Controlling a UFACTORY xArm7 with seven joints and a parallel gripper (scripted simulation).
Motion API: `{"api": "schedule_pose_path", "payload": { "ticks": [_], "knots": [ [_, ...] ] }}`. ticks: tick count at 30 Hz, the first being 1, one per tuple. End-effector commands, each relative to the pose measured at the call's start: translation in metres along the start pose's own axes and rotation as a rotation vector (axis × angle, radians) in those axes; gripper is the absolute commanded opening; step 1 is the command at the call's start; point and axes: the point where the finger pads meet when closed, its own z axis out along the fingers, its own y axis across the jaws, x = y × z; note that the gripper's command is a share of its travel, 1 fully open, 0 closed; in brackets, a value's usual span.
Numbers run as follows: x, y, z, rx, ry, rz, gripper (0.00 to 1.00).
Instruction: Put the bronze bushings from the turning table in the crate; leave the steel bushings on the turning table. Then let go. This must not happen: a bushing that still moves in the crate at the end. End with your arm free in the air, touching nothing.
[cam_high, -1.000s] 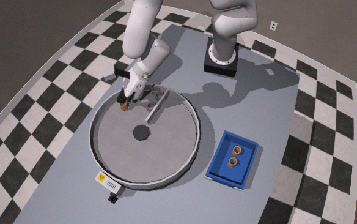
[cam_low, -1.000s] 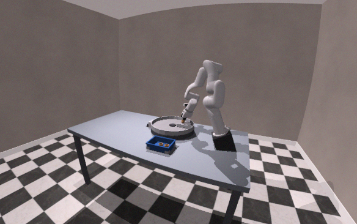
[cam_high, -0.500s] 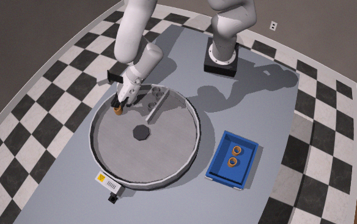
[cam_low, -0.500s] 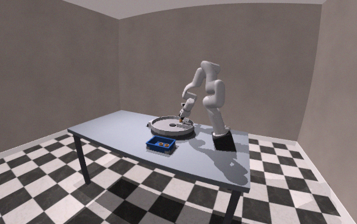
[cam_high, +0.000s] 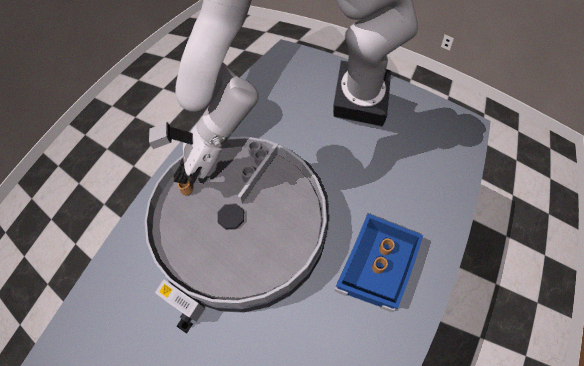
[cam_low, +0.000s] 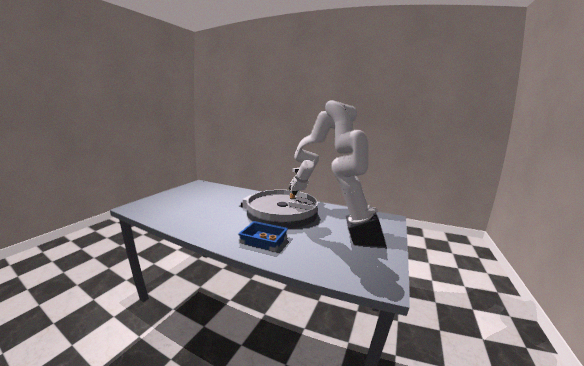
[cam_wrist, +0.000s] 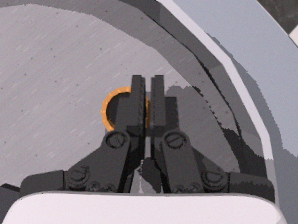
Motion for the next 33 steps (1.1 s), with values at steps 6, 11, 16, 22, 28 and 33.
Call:
{"api": "schedule_pose_path", "payload": {
  "ticks": [6, 11, 16, 22, 28, 33],
  "knots": [
    [0.015, -0.021, 0.014, -0.001, -0.001, 0.0, 0.0],
    [0.016, -0.021, 0.014, -0.001, -0.001, 0.0, 0.11],
    [0.016, -0.021, 0.014, -0.001, -0.001, 0.0, 0.11],
    [0.016, -0.021, 0.014, -0.001, -0.001, 0.0, 0.11],
    [0.031, -0.021, -0.004, -0.001, -0.001, 0.0, 0.11],
    [0.041, -0.021, -0.016, -0.001, -0.001, 0.0, 0.11]
  ]
}}
